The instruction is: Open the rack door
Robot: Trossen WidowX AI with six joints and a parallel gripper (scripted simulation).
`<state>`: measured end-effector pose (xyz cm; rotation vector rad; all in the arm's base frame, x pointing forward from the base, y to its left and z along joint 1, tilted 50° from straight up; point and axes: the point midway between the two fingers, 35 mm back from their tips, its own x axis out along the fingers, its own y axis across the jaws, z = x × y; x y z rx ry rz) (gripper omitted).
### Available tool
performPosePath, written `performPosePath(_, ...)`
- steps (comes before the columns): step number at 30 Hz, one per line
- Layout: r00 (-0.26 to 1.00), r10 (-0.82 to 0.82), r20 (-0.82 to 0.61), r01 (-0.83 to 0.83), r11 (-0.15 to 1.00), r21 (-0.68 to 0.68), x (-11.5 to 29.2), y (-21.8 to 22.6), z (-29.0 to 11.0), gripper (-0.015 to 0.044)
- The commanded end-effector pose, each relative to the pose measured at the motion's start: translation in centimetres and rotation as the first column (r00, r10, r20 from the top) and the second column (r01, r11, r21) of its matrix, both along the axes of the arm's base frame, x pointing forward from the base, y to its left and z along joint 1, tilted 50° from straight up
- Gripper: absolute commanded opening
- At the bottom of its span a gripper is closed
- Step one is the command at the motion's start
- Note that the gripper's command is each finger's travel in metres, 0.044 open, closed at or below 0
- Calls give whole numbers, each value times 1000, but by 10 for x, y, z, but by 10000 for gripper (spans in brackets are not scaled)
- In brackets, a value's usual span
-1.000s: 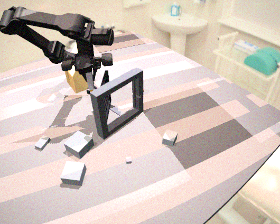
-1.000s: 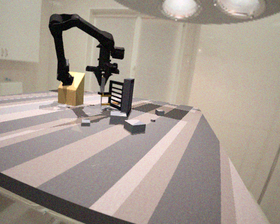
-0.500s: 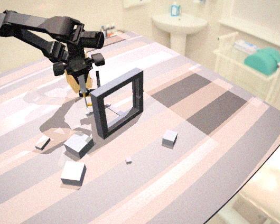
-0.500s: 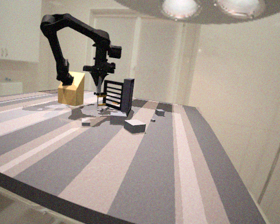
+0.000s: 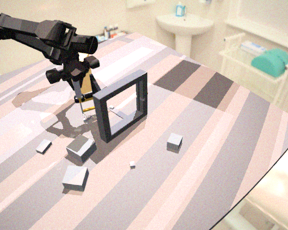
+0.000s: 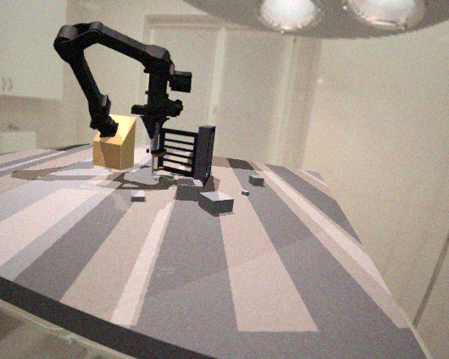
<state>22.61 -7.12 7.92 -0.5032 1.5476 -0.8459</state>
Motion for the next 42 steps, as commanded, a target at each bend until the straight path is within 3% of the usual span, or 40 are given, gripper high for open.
performPosePath(1,998,42,-43,-42,999,5,1,-5,6,12)
performPosePath(25,929,254,-268,-239,967,89,13,-36,38,12)
performPosePath(38,926,260,-274,-243,966,92,13,-37,39,12)
performPosePath(42,926,260,-274,-243,966,92,13,-37,39,117)
